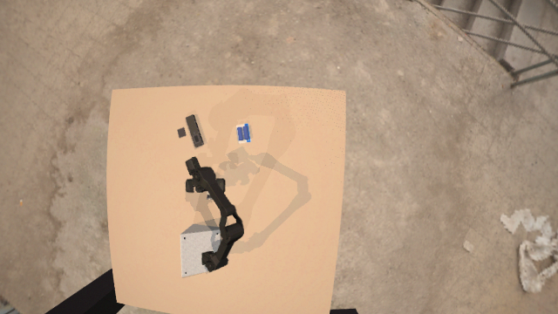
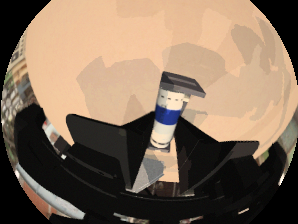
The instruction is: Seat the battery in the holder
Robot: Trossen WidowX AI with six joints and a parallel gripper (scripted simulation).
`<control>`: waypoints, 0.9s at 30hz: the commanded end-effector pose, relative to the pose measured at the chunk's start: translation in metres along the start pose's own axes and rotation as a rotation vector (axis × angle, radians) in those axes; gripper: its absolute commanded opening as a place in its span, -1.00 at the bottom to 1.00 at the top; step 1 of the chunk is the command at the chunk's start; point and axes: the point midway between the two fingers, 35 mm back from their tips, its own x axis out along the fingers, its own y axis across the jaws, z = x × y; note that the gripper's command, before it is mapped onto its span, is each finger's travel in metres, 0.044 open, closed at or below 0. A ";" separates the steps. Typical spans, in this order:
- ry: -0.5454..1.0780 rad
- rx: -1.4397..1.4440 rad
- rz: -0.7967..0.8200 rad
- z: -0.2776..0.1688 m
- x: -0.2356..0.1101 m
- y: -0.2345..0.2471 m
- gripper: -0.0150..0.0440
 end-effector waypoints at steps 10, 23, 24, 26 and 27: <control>-0.064 0.013 0.002 0.002 0.001 0.000 -0.22; -0.112 0.021 0.006 0.000 0.003 -0.001 -0.22; -0.116 0.021 0.007 0.000 0.004 -0.001 -0.22; -0.123 0.023 0.007 0.000 0.004 -0.001 -0.22; -0.126 0.023 0.008 0.000 0.004 -0.001 -0.22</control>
